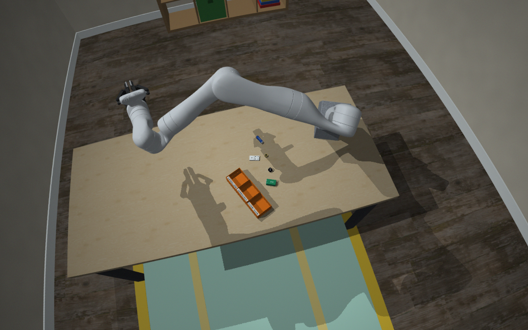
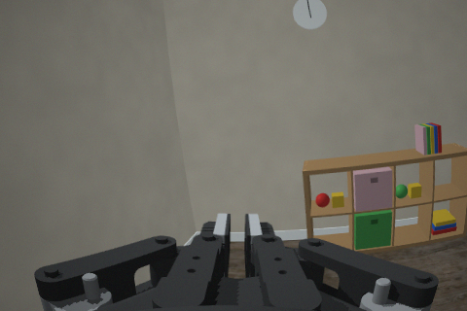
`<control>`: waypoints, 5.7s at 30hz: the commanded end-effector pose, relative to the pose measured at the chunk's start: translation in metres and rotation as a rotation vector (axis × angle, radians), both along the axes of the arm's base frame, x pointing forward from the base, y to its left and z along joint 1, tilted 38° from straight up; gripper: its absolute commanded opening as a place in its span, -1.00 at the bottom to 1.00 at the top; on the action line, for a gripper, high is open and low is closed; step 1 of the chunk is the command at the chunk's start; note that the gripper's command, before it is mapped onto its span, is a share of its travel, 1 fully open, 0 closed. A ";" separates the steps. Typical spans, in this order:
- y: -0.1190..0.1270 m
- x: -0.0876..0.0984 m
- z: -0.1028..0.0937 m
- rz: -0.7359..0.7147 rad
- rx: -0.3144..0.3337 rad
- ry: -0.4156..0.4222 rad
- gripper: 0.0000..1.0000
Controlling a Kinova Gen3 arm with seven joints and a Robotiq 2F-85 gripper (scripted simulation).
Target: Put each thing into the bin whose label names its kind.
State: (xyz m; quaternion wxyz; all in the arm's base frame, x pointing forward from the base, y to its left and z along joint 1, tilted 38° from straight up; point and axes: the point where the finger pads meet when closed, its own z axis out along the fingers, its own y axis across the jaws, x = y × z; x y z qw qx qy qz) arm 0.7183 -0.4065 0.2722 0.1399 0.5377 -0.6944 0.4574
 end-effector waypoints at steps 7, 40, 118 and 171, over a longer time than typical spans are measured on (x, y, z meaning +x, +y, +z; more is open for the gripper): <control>-0.027 -0.021 0.031 -0.015 0.063 -0.059 -0.82; -0.059 -0.094 0.159 0.028 0.272 -0.312 -0.82; 0.198 -0.237 0.365 0.376 0.360 -0.521 -0.82; 0.324 -0.212 0.093 0.172 0.711 -0.166 -0.82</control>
